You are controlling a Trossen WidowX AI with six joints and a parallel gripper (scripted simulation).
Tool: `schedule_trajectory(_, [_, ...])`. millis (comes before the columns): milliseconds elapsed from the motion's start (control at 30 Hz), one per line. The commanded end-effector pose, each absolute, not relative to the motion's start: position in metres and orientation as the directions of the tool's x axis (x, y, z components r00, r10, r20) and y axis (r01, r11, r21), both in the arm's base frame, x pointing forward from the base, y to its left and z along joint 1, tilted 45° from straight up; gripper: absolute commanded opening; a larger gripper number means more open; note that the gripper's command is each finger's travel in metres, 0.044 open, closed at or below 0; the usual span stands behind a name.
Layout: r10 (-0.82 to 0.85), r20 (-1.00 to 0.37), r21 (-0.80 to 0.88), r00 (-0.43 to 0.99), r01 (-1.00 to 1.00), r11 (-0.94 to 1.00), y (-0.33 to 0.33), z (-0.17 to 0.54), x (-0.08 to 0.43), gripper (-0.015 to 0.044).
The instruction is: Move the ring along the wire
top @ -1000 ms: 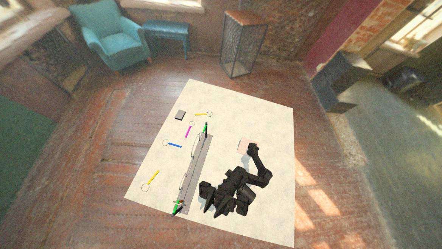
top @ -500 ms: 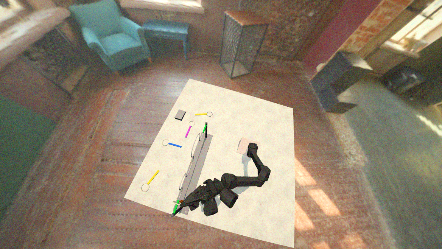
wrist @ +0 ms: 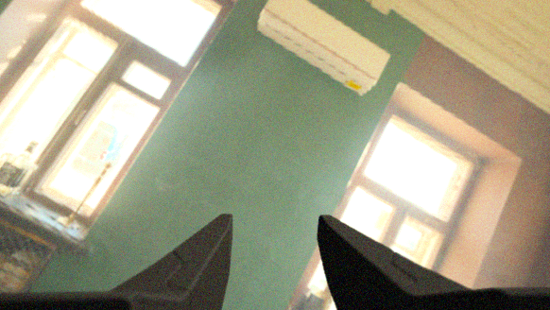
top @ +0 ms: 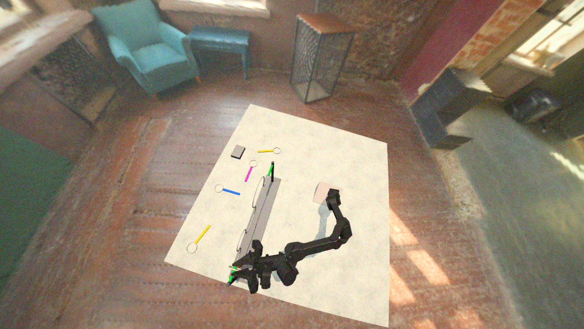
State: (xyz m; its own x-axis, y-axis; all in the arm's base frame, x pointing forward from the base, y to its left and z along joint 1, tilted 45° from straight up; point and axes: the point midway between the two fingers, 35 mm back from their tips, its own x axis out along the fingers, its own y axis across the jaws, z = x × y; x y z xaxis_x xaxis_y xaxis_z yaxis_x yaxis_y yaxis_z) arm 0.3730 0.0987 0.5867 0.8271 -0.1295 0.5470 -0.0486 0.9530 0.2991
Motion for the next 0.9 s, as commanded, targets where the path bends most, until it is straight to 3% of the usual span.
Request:
schedule_trajectory(0, [-0.108,0.478,0.411,0.872,-0.113,0.905,0.132,0.566,0.377,0.0160])
schedule_trajectory(367, [-0.080,0.233,0.660,0.969,-0.098,0.745,0.237,0.490,0.374,0.0160])
schedule_trajectory(667, [-0.115,0.063,0.731,0.991,0.032,0.682,0.316,0.418,0.344,0.0160])
schedule_trajectory(867, [-0.127,0.037,0.737,0.991,0.059,0.673,0.331,0.401,0.330,0.0160])
